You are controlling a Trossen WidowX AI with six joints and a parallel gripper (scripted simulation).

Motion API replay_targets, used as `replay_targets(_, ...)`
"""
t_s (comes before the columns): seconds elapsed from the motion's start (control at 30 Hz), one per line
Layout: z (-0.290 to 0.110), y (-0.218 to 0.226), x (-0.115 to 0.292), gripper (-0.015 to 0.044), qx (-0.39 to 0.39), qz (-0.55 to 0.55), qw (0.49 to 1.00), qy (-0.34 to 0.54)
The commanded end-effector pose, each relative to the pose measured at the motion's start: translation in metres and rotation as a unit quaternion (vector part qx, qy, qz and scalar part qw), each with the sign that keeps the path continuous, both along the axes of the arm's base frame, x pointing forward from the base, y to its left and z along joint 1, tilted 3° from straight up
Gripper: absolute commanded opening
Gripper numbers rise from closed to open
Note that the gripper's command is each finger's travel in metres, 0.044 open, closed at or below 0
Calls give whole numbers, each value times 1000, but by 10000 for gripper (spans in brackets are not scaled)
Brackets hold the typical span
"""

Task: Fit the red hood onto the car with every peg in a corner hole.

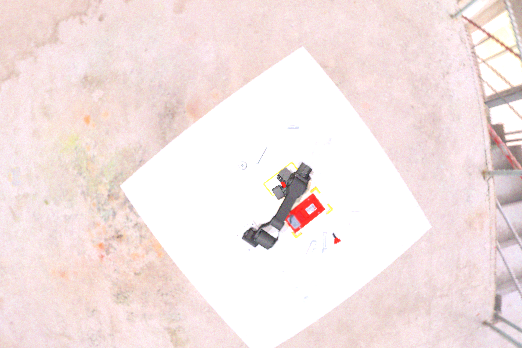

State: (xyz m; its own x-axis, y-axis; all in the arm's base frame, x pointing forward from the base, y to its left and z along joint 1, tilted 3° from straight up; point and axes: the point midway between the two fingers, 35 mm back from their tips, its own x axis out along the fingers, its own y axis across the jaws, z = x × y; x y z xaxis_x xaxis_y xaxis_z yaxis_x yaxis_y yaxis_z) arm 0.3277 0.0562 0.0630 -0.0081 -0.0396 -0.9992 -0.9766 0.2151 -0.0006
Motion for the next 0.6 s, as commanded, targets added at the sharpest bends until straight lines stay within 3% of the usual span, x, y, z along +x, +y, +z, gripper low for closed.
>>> replay_targets(0.0, 15, 1, 1, 0, 1, -2, 1000, -4)
replay_targets(0.57, 55, 3, 1, 0, 1, -2, 1000, -4)
